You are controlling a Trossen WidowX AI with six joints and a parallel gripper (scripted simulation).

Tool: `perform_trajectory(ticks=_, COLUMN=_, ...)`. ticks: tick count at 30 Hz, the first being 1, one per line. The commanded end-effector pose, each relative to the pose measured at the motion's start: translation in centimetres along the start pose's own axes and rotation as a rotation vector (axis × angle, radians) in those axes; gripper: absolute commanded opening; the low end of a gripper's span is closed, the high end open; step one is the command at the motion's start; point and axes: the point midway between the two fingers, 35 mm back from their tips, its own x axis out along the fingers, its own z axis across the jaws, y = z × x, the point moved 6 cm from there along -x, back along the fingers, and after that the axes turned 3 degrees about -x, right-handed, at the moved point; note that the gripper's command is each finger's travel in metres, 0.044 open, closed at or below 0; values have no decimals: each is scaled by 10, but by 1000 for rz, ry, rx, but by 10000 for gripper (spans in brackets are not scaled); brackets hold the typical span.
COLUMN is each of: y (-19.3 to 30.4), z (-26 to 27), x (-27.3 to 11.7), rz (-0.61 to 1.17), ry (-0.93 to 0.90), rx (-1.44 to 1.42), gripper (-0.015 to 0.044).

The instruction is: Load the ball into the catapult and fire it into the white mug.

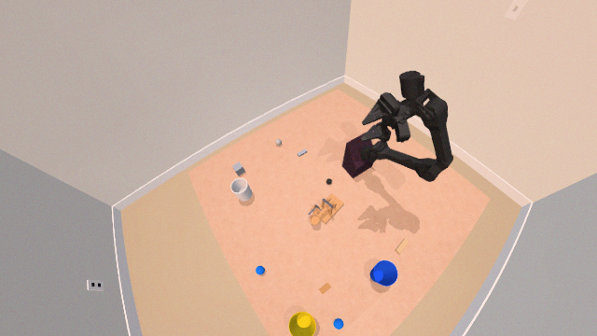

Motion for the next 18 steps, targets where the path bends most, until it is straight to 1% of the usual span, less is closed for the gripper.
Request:
perform_trajectory(ticks=1, y=8, z=8, x=22, rz=-23, ry=-86, rx=122, gripper=440)
perform_trajectory(ticks=18, y=15, z=53, x=101, rz=-33, ry=-446, rx=442, gripper=440)
